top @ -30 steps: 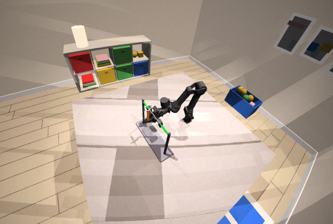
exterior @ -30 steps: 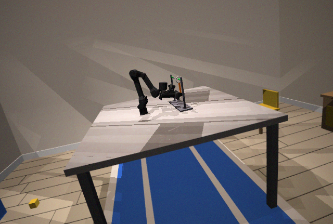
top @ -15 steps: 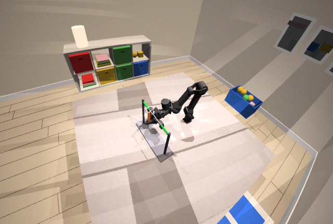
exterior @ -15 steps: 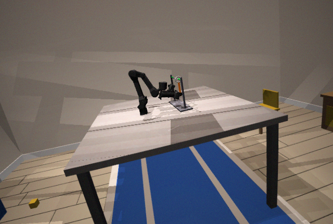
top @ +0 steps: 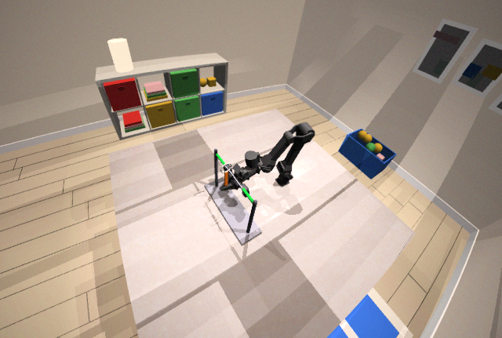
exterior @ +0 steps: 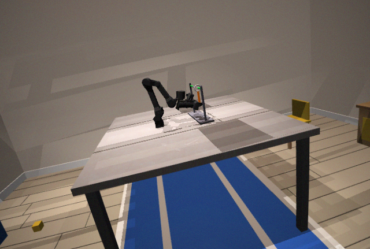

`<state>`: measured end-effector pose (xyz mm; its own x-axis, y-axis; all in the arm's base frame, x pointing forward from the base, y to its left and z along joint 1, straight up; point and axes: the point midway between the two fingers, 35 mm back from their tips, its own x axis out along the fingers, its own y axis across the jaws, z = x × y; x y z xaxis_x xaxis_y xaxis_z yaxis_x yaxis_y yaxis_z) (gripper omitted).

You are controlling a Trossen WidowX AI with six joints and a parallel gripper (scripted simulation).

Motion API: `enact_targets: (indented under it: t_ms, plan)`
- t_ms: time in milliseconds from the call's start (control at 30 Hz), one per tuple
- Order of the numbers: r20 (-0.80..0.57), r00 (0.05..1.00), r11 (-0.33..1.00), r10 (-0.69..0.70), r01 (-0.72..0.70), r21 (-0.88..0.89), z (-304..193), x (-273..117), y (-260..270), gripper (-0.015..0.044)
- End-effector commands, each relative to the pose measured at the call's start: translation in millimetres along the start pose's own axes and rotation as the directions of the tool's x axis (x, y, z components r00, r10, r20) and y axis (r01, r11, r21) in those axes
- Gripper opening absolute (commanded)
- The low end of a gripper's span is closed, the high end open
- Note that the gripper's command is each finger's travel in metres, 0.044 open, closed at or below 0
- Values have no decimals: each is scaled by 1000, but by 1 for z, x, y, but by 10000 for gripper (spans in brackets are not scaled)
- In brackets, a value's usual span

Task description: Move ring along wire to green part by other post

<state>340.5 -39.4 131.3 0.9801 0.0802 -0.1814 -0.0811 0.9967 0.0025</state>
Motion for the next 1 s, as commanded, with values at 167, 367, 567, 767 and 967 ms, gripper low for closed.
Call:
enact_targets:
  t_ms: [167, 367, 567, 767, 967]
  plan:
    - [9, 1000, 1000, 1, -2, 20, 3, -1, 10, -150]
    - [8, 1000, 999, 8, -8, 36, 4, -1, 18, -150]
    - [8, 1000, 999, 14, -15, 49, 4, 0, 26, -150]
    - [8, 1000, 999, 18, -19, 51, 5, 0, 32, -150]
    - [7, 1000, 999, 18, -19, 38, 5, 0, 37, -150]
